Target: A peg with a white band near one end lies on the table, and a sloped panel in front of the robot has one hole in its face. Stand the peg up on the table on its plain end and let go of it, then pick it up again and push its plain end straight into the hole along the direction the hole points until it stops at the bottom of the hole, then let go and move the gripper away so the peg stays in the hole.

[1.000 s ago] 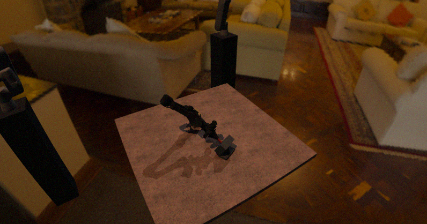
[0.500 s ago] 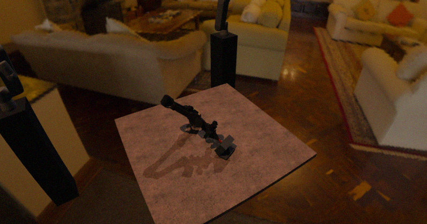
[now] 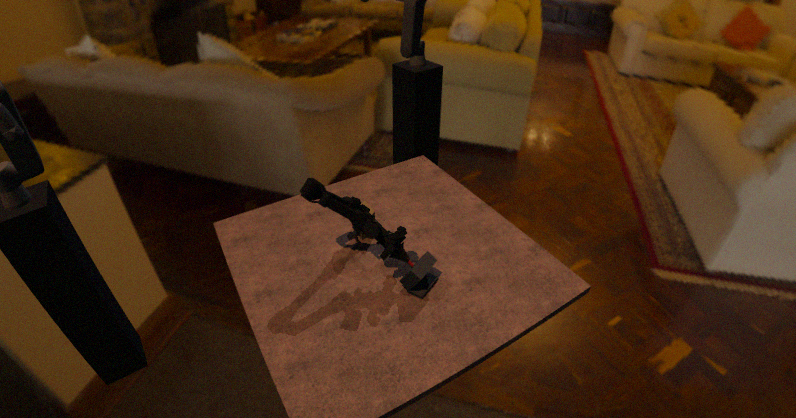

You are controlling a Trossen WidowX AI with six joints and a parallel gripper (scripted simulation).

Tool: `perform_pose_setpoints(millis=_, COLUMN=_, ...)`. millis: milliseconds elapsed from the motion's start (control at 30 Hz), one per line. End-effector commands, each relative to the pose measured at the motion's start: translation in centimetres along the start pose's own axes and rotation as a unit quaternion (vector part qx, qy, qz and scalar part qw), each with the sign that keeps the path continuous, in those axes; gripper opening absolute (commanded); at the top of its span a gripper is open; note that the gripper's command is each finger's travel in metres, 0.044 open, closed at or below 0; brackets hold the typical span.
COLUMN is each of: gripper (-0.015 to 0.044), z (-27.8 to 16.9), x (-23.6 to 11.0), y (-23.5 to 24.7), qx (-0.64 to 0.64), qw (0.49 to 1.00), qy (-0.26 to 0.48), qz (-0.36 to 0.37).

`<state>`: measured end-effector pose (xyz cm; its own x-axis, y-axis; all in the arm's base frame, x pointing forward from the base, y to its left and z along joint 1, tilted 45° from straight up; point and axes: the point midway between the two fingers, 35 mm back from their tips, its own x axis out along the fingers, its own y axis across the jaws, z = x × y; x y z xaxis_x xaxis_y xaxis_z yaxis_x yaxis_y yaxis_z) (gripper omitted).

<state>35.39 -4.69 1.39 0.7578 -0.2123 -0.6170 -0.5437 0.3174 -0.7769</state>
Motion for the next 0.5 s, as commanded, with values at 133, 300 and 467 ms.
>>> perform_pose_setpoints(millis=133, gripper=0.0, z=0.11, x=0.44, y=-0.07, qx=-0.002, qw=1.0, qy=-0.002, qz=-0.001)
perform_pose_setpoints(millis=300, gripper=0.0, z=0.11, x=0.64, y=-0.05, qx=-0.002, qw=1.0, qy=-0.002, qz=-0.001)
perform_pose_setpoints(millis=467, gripper=0.0, z=0.1, x=0.85, y=-0.04, qx=-0.002, qw=1.0, qy=-0.002, qz=-0.001)
